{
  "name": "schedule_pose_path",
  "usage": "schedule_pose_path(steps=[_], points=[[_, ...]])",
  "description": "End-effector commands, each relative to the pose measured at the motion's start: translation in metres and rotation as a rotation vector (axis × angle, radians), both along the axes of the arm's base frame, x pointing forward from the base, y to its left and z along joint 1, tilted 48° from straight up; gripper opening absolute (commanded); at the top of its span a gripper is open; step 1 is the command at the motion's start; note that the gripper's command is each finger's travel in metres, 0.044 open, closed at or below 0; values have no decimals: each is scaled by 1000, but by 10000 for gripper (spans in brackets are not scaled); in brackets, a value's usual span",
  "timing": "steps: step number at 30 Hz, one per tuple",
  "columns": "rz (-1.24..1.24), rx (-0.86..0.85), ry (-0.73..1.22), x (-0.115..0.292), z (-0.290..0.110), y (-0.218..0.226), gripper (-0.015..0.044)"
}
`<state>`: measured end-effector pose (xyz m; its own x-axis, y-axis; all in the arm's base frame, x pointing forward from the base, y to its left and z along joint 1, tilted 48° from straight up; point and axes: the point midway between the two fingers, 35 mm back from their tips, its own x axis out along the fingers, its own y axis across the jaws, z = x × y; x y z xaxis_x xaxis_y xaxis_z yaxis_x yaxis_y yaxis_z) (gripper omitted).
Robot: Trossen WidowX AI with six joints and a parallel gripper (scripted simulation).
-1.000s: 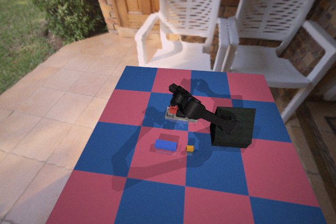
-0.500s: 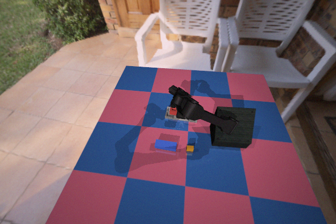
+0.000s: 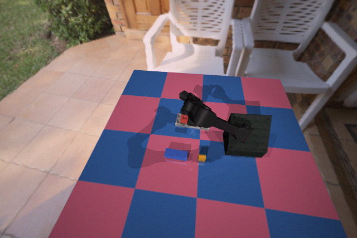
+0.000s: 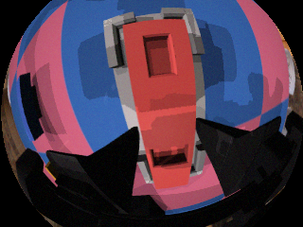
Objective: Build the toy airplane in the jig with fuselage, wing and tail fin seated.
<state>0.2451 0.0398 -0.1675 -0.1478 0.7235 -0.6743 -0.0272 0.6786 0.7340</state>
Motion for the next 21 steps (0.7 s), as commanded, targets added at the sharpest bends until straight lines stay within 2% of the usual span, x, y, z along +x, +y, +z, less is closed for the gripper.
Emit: schedule_pose_path(steps=[1, 5, 11, 17, 21], points=[[-1, 0, -1, 0, 0, -1, 345], [-1, 0, -1, 0, 0, -1, 440], [-1, -1, -1, 1, 2, -3, 440], [-12, -5, 2, 15, 63, -71, 440], [-13, -2, 3, 17, 71, -81, 440]])
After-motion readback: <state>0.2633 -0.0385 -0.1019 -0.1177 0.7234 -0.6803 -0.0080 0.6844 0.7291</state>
